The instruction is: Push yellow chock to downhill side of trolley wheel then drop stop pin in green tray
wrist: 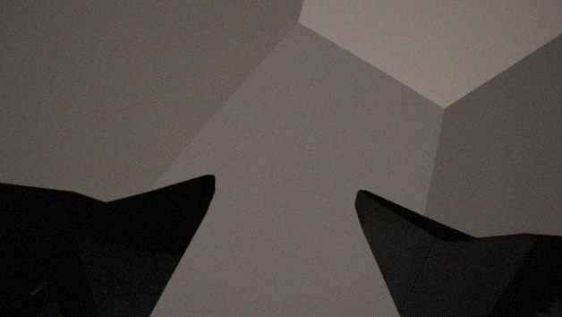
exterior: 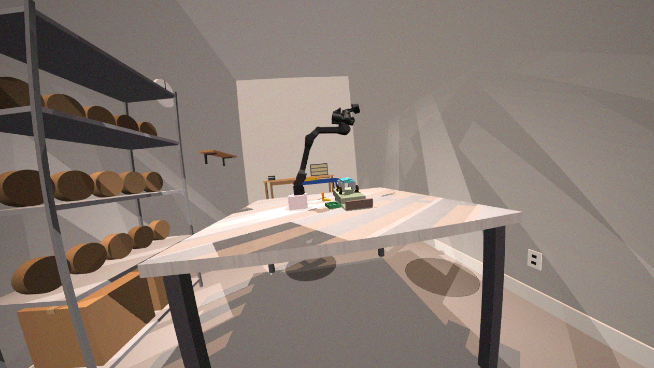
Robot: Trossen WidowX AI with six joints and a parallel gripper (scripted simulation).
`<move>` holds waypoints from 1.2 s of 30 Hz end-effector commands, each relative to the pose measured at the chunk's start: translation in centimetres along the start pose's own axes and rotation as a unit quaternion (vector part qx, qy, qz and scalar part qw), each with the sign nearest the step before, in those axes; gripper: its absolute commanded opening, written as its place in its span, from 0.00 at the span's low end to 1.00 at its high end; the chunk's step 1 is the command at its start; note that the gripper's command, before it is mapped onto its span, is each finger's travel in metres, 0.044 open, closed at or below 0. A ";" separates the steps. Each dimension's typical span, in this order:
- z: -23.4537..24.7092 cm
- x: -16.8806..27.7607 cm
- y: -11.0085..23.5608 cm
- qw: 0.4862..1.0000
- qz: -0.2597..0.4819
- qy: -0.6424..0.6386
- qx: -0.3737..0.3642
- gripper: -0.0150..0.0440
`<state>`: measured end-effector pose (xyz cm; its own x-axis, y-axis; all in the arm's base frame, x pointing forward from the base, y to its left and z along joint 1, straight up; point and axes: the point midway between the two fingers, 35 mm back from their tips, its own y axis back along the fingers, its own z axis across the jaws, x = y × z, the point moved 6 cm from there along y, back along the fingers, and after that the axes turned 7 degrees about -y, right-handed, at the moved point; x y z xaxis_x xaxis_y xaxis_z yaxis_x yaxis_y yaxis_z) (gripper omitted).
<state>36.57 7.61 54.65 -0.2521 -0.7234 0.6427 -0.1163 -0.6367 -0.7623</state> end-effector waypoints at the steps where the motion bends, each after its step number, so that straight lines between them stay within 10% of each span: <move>1: 0.1 -0.1 0.0 1.000 0.000 -0.007 -0.003 0.89; 8: 1.6 -5.0 -0.6 0.959 -0.015 -0.254 -0.123 0.58; 14: 1.9 -10.7 0.2 0.856 -0.024 -0.453 -0.247 0.58; 36: -9.8 -28.6 12.6 0.266 -0.014 -0.681 -0.682 0.58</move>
<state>36.27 22.53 29.73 0.4269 -0.6959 -0.5774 -0.6592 -0.6766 0.3280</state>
